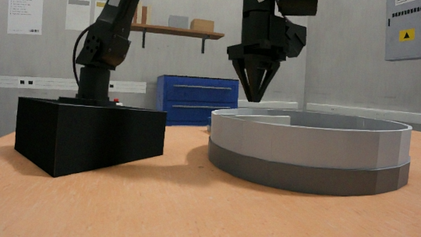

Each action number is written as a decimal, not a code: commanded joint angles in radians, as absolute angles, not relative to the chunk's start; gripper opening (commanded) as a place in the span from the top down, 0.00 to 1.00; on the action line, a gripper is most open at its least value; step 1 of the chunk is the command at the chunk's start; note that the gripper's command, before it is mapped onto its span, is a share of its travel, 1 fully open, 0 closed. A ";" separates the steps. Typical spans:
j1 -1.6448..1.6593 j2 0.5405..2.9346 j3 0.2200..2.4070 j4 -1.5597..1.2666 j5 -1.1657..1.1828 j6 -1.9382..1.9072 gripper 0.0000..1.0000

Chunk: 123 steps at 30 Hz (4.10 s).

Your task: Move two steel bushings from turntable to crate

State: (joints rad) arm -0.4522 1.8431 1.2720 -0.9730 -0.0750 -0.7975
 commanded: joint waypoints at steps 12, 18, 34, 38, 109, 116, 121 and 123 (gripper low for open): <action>-0.438 1.844 1.230 -0.877 -0.086 -0.785 0.87; -0.438 1.845 1.230 -0.882 -0.086 -0.785 0.87; -0.438 1.845 1.230 -0.883 -0.086 -0.785 0.87; -0.438 1.845 1.230 -0.883 -0.086 -0.785 0.87; -0.458 1.836 1.195 -0.869 -0.086 -0.801 0.87; -0.458 1.836 1.195 -0.869 -0.086 -0.801 0.87; -0.458 1.836 1.195 -0.869 -0.086 -0.801 0.87; -0.458 1.836 1.195 -0.869 -0.086 -0.801 0.87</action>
